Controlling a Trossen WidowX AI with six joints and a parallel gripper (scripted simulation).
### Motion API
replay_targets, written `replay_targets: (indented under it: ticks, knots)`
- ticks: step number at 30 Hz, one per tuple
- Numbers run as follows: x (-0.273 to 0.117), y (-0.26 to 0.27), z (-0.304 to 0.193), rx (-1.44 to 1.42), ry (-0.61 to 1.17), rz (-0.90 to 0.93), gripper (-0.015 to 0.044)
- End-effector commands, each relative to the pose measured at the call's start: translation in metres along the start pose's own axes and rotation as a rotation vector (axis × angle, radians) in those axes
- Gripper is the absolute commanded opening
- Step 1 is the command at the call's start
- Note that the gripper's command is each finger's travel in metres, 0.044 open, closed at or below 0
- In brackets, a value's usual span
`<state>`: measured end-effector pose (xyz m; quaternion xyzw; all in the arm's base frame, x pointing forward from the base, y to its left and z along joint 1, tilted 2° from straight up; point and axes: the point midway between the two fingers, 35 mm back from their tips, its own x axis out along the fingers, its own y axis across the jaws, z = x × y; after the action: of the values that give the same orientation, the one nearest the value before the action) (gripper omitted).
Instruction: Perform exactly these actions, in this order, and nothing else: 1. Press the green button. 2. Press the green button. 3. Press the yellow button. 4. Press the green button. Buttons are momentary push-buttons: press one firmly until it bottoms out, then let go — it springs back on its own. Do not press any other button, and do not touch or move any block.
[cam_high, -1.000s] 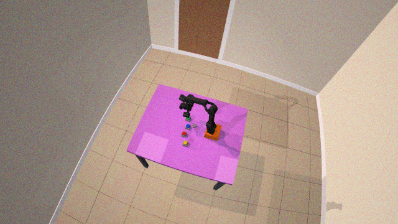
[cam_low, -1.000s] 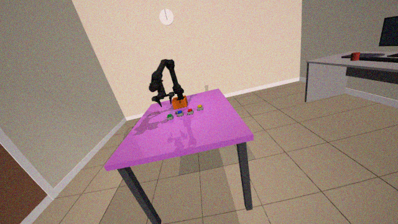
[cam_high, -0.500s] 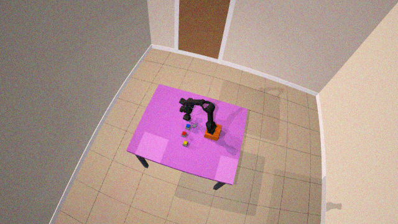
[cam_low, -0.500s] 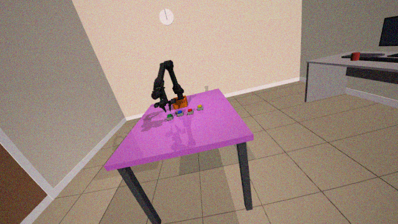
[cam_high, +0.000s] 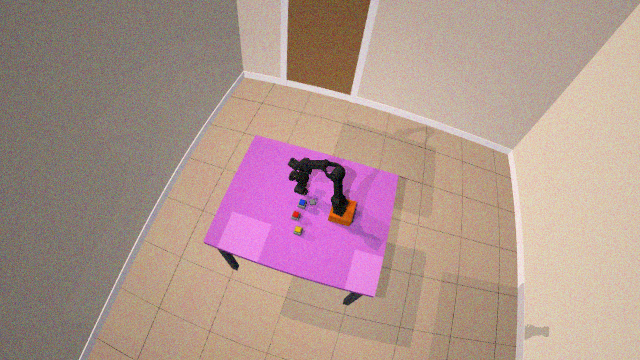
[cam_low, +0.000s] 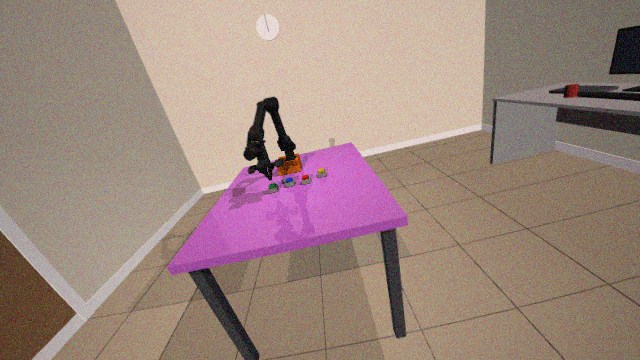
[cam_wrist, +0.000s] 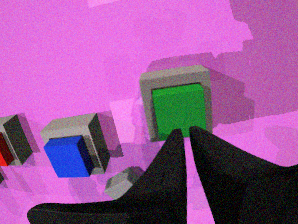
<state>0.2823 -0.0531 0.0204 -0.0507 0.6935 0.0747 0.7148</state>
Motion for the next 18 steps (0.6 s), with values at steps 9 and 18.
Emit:
replay_targets:
  ticks: [9,18]
  knots:
    - [0.018,-0.001,0.000,0.005,0.002,-0.005,0.0020]
    - [0.031,-0.001,-0.001,0.005,0.002,-0.005,0.0020]
